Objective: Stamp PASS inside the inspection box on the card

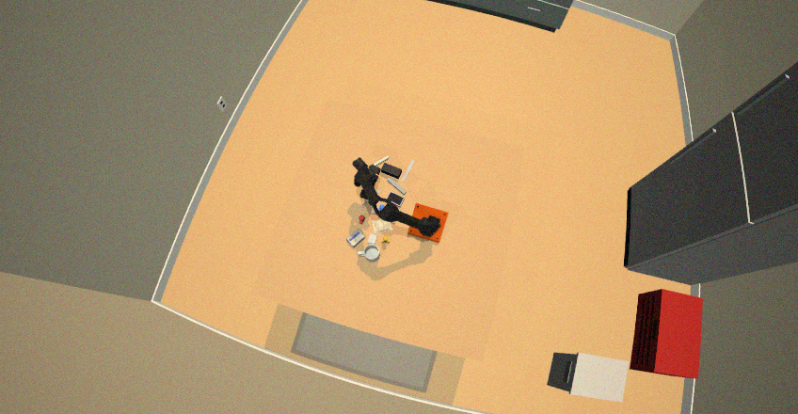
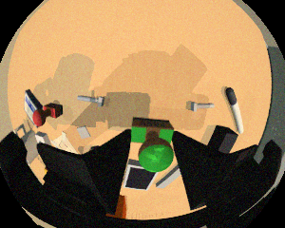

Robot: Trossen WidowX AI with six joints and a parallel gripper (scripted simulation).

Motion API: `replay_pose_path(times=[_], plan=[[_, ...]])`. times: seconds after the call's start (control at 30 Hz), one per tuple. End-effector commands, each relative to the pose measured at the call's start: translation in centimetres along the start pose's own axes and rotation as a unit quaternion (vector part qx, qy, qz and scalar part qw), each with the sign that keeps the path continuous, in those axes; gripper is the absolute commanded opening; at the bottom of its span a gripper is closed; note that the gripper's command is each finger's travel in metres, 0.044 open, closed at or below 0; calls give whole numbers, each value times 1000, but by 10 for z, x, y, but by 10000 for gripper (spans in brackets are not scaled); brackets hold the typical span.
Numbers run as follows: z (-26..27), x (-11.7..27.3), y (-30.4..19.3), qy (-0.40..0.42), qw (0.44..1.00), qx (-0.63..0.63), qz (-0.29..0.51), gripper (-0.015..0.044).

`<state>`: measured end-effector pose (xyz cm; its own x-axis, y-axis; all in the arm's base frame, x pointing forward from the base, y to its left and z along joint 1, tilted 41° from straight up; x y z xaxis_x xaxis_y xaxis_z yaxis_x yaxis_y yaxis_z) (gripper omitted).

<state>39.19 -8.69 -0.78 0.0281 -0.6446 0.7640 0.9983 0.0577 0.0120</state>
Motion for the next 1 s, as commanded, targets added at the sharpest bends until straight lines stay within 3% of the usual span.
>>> replay_pose_path(times=[0.0,0.97], plan=[[0,4,1,-2,1000,4,-1,0],[0,18,1,-2,1000,3,-1,0]])
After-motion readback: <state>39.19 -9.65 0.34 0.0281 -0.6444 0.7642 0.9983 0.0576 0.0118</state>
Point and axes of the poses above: the point midway between the two fingers, 35 mm back from their tips, its own x axis back along the fingers, its own z axis across the jaws, y = z × x, the point moved 6 cm from there along x, back along the fingers, and after that the axes turned 3 degrees about -x, right-handed, at the moved point
